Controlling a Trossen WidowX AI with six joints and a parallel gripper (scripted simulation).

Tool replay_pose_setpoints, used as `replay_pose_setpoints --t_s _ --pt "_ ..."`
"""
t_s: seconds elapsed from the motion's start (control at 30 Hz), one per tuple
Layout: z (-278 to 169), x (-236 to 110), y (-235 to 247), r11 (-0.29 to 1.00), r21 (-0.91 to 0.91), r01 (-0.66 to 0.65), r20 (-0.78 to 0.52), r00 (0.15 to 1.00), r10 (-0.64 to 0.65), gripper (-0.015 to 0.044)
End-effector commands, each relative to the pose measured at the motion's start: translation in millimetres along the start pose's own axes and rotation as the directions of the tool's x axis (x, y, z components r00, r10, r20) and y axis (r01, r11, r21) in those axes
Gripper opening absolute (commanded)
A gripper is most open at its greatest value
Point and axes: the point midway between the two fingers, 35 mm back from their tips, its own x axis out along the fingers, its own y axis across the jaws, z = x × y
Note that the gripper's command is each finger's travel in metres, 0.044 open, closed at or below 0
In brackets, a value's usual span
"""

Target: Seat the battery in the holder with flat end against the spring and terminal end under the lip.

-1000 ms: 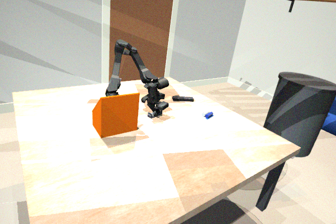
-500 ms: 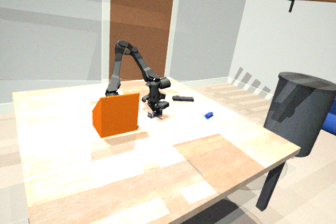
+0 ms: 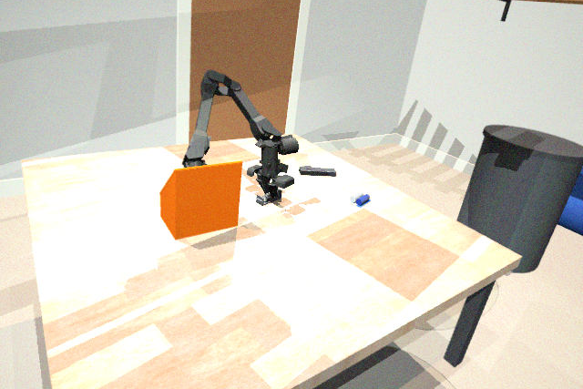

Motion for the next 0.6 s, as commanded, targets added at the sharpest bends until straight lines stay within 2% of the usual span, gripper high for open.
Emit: replay_pose_setpoints --t_s 0.0,0.57 --pt "-6.9 3.8 2.4 1.0 0.007 -0.004 -0.049 0.999 0.004 0.0079" --pt "-3.7 4.1 4.5 1.0 0.003 0.008 -0.125 0.992 -0.007 0.0079"
